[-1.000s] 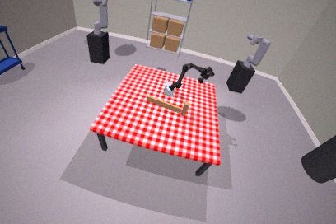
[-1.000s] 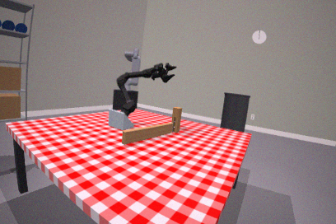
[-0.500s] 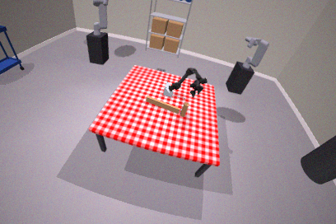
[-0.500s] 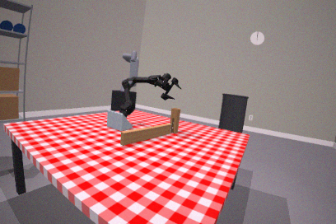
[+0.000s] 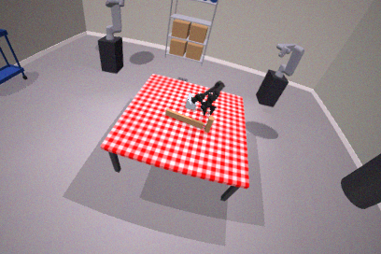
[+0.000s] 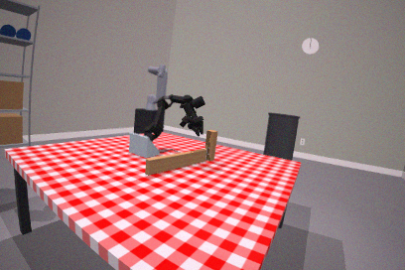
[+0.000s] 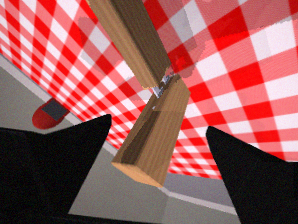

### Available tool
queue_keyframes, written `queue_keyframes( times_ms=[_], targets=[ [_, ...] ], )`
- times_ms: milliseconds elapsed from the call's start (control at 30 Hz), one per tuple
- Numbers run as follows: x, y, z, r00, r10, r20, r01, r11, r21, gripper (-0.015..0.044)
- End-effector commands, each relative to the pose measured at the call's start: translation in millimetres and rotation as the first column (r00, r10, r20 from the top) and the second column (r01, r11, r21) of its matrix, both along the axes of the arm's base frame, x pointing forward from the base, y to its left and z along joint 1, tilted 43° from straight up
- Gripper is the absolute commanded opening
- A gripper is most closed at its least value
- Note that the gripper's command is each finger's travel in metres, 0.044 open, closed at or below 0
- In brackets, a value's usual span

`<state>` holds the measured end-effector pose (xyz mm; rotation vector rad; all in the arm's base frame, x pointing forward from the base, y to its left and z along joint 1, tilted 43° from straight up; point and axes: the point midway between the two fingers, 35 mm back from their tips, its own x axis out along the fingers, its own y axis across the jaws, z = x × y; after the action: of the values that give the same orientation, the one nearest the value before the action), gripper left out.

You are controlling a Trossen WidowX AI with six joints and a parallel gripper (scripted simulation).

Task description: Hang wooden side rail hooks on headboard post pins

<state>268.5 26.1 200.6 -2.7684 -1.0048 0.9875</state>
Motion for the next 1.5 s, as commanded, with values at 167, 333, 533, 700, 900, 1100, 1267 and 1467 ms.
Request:
queue_keyframes(
  times_ms=[167, 333, 533, 700, 900, 1100, 1267, 1467],
  targets=[
    [-16.3, -0.4, -19.7, 0.958, -0.049, -0.281, 0.162, 0.905, 0.394, 0.044],
    [-16.3, -0.4, -19.7, 0.958, -0.049, -0.281, 0.162, 0.905, 0.394, 0.044],
    [-16.3, -0.4, -19.7, 0.958, -0.049, -0.281, 0.162, 0.905, 0.394, 0.044],
    [-16.3, -0.4, -19.7, 0.958, -0.049, -0.281, 0.162, 0.905, 0.394, 0.044],
    [-16.3, -0.4, -19.7, 0.958, -0.049, -0.281, 0.162, 0.905, 0.394, 0.044],
    [-10.3, -5.8, -23.9, 0.996, 0.022, -0.084, 0.004, 0.952, 0.306, 0.044],
    [-2.8, -11.3, -27.9, 0.967, 0.163, 0.194, -0.188, 0.975, 0.119, 0.044],
    [5.2, -18.2, -32.3, 0.806, 0.359, 0.47, -0.313, 0.933, -0.176, 0.044]
  ],
)
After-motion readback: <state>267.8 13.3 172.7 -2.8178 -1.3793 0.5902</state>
